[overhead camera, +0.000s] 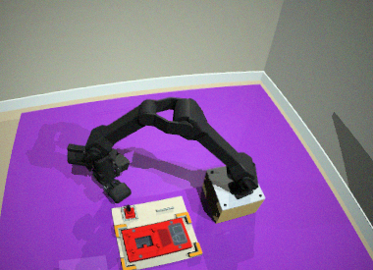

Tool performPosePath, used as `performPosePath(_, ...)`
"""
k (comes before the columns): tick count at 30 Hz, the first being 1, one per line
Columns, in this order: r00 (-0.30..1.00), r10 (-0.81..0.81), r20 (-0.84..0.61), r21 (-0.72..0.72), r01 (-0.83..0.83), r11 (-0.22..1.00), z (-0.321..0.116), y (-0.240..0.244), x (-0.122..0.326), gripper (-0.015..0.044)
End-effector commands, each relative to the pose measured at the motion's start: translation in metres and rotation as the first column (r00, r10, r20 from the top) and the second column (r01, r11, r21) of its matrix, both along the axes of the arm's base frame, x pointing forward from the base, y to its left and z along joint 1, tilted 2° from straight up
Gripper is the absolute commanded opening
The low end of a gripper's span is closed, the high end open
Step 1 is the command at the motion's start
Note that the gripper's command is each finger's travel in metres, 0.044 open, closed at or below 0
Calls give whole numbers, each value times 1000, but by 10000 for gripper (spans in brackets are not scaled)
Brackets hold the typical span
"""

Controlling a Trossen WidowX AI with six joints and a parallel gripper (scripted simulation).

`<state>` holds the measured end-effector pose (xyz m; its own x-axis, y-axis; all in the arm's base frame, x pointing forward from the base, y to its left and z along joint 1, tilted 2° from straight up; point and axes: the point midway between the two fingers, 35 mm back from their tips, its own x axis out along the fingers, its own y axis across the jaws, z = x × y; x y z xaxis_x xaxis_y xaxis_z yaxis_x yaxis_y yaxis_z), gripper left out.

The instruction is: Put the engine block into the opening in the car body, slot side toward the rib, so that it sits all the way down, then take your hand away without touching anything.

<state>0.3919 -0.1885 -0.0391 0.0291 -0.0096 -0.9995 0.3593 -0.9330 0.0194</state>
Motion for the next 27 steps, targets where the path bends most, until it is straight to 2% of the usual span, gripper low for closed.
performPosePath(1, 1000, 8, 15, -6, -8, 1000, 16, -2, 4, 0)
performPosePath(27, 1000, -16, -6, 6, 16, 1000, 97, 1, -1, 0)
